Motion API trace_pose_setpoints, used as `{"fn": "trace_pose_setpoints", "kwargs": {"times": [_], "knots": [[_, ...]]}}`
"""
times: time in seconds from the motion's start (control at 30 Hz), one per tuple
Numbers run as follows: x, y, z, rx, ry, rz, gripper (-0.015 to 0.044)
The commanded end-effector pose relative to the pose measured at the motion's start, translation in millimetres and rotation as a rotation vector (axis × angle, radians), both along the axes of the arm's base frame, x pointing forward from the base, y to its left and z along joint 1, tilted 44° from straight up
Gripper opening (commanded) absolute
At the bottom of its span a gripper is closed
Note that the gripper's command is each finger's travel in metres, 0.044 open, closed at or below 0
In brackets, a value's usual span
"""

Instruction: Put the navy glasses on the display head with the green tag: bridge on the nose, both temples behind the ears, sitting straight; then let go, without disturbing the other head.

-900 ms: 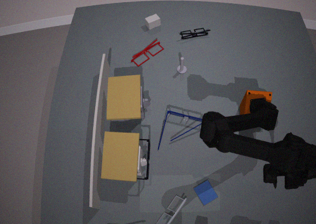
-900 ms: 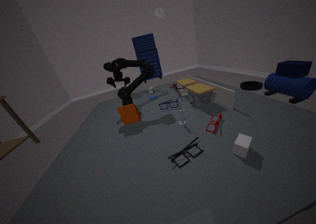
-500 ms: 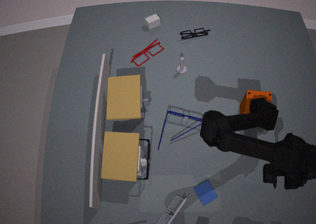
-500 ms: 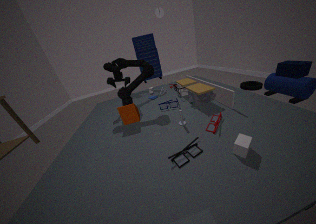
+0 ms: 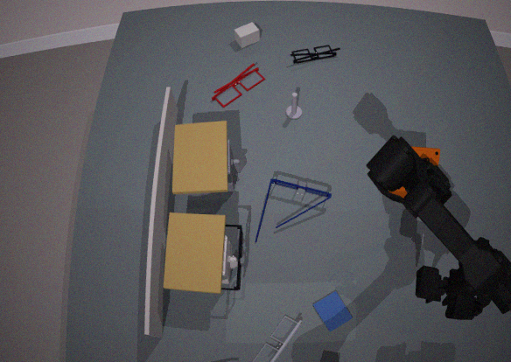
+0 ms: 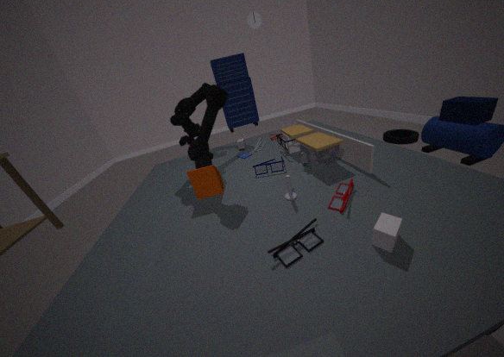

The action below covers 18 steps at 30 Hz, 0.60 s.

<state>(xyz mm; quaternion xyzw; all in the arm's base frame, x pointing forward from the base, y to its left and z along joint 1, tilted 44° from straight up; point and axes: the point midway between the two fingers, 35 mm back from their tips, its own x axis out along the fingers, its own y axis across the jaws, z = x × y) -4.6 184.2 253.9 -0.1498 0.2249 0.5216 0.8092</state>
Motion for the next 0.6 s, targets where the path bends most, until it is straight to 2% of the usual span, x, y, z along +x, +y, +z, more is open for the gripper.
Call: {"fn": "trace_pose_setpoints", "kwargs": {"times": [0.0, 0.3, 0.57], "knots": [[18, 10, -15, -0.118, -0.001, -0.111, 0.02], [70, 27, -42, -0.327, 0.087, -0.319, 0.02], [126, 23, -76, -0.494, 0.259, -0.476, 0.02]]}}
